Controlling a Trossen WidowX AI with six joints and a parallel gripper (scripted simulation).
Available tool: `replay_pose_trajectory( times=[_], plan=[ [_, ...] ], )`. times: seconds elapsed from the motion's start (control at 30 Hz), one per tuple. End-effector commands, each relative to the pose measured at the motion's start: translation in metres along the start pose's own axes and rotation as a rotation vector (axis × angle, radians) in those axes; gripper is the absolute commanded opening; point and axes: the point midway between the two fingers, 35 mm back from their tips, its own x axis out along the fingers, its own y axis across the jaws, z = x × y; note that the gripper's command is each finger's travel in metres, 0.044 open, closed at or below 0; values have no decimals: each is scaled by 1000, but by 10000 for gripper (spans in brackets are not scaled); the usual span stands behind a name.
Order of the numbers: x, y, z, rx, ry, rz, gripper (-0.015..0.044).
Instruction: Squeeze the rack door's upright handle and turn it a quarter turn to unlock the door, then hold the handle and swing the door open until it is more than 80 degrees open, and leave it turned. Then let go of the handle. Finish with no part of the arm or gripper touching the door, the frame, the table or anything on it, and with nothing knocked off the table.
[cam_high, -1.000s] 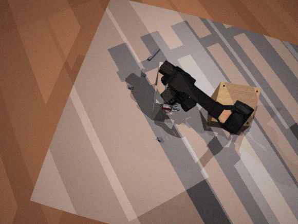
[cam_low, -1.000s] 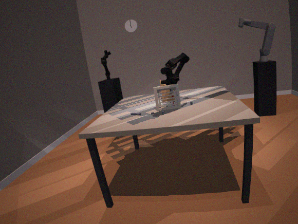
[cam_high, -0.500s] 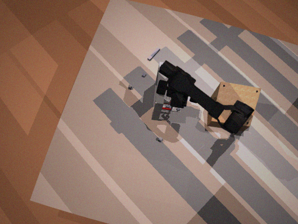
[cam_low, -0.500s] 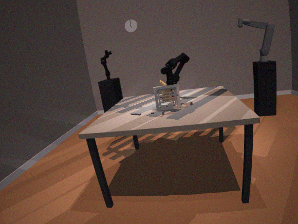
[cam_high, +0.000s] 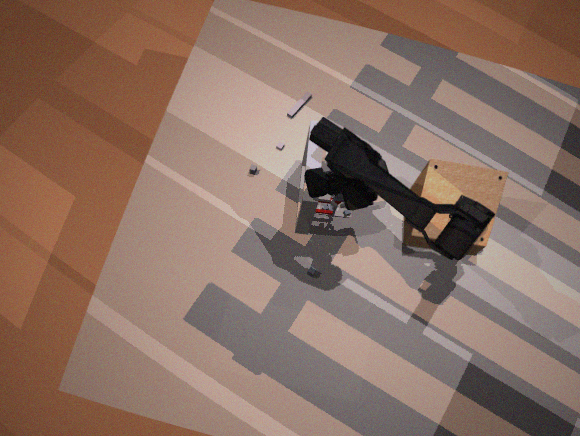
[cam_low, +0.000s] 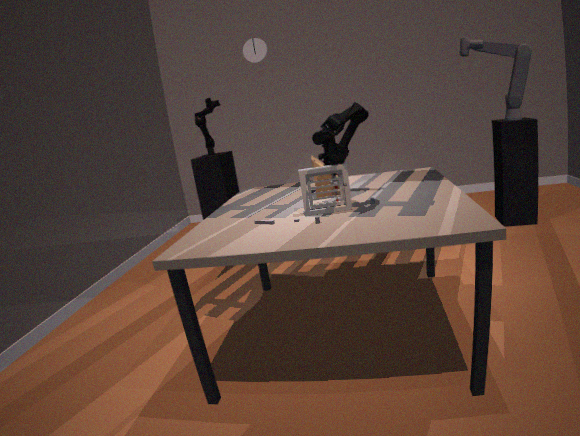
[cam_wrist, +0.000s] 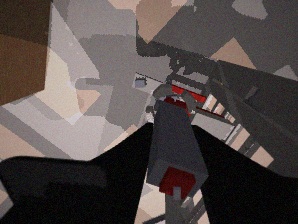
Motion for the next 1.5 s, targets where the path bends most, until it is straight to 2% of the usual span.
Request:
replay_pose_trajectory(
  times=[0.0, 0.33, 0.37, 0.47, 1.47],
  plan=[
    [1, -1, 1, -30, -1, 1, 16],
    [1, -1, 1, -30, -1, 1, 279],
    [1, -1, 1, -30, -1, 1, 288],
    [1, -1, 1, 44, -1, 1, 288],
    [1, -1, 0, 1530, 3, 1, 288]
  ],
)
